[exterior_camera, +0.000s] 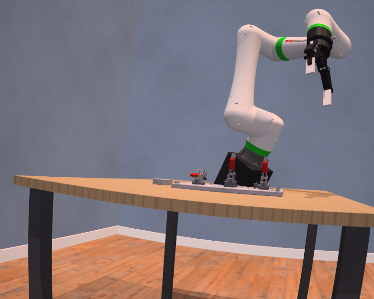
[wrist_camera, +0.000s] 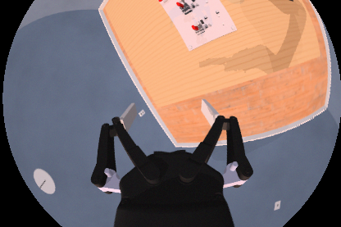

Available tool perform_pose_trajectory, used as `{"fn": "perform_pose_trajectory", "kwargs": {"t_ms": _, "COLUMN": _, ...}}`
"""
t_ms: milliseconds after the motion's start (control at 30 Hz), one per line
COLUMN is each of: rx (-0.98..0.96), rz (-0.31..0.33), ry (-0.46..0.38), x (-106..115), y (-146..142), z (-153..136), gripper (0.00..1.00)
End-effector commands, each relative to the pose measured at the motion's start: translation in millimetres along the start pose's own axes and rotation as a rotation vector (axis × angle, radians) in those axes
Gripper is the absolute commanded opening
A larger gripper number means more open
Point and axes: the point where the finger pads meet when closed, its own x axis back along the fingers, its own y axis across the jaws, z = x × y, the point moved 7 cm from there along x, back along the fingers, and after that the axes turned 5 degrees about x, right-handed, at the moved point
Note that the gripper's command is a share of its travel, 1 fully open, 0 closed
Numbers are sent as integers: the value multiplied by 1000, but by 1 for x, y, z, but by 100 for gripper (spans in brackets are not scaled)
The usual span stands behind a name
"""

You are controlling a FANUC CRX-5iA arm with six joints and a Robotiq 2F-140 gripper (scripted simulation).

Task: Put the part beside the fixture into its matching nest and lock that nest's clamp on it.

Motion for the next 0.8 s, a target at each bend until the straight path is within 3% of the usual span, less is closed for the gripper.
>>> {"fn": "perform_pose_trajectory", "kwargs": {"t_ms": 0, "rx": 0, "rz": 0, "ry": 0, "x": 0, "y": 0, "z": 0, "gripper": 100}}
{"fn": "perform_pose_trajectory", "kwargs": {"t_ms": 767, "rx": 33, "rz": -5, "ry": 12, "x": -3, "y": -1, "z": 6, "gripper": 100}}
